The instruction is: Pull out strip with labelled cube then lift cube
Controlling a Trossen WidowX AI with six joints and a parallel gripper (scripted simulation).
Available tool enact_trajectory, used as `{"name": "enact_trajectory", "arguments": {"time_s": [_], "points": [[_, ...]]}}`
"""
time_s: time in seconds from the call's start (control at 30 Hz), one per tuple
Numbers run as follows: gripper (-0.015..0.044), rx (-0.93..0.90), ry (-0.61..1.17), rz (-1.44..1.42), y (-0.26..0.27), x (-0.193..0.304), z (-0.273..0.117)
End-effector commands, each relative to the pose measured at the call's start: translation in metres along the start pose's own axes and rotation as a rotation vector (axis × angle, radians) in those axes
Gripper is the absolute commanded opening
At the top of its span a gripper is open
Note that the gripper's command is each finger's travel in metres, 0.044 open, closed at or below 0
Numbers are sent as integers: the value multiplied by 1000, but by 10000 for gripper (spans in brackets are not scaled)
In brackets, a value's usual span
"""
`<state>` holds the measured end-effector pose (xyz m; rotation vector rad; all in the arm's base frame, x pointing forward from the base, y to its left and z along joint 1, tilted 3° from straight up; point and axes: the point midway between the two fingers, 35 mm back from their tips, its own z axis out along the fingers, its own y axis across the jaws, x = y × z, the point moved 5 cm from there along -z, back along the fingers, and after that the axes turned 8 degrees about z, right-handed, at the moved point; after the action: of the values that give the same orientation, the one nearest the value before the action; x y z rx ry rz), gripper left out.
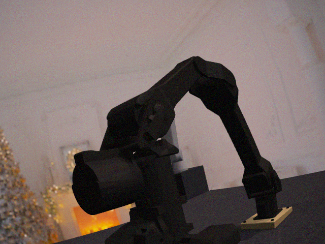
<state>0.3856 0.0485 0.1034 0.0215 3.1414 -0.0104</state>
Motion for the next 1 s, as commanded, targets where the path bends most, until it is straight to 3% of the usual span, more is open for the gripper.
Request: {"name": "enact_trajectory", "arguments": {"time_s": [0.0,0.97], "points": [[0,-1,16,5,1,2,11],[0,-1,16,5,2,3,36]]}}
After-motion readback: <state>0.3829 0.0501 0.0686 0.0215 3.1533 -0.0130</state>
